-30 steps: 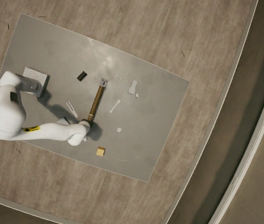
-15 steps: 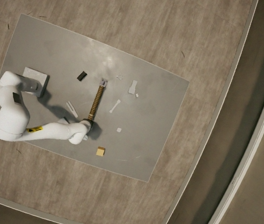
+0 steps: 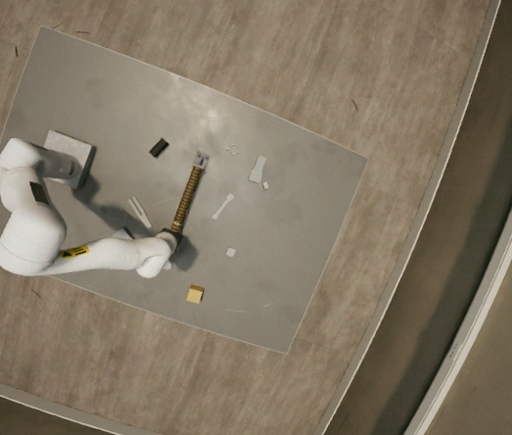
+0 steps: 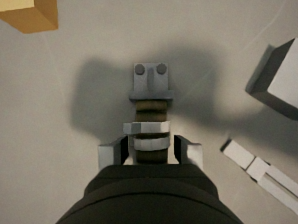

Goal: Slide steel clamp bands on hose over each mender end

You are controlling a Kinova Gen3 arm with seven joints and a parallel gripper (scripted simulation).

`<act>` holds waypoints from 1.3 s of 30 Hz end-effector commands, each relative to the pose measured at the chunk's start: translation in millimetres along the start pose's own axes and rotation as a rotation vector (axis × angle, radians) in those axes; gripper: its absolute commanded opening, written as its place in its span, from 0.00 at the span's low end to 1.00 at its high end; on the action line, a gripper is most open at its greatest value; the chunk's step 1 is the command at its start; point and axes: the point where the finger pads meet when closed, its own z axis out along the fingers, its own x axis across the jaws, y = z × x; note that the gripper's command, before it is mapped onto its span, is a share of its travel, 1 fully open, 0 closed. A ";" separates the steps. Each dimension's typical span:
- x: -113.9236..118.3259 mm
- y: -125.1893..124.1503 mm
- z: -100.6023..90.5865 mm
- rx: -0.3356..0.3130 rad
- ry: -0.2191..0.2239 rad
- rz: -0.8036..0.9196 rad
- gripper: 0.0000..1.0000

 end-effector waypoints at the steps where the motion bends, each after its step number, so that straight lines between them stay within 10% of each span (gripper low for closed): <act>1: 1.8 0.4 1.2 0.001 0.005 0.007 1.00; 3: 1.8 0.4 1.2 0.001 0.005 0.007 1.00; 4: 1.8 0.4 1.2 0.001 0.005 0.007 0.75; 39: 1.8 0.4 1.2 0.001 0.005 0.007 0.75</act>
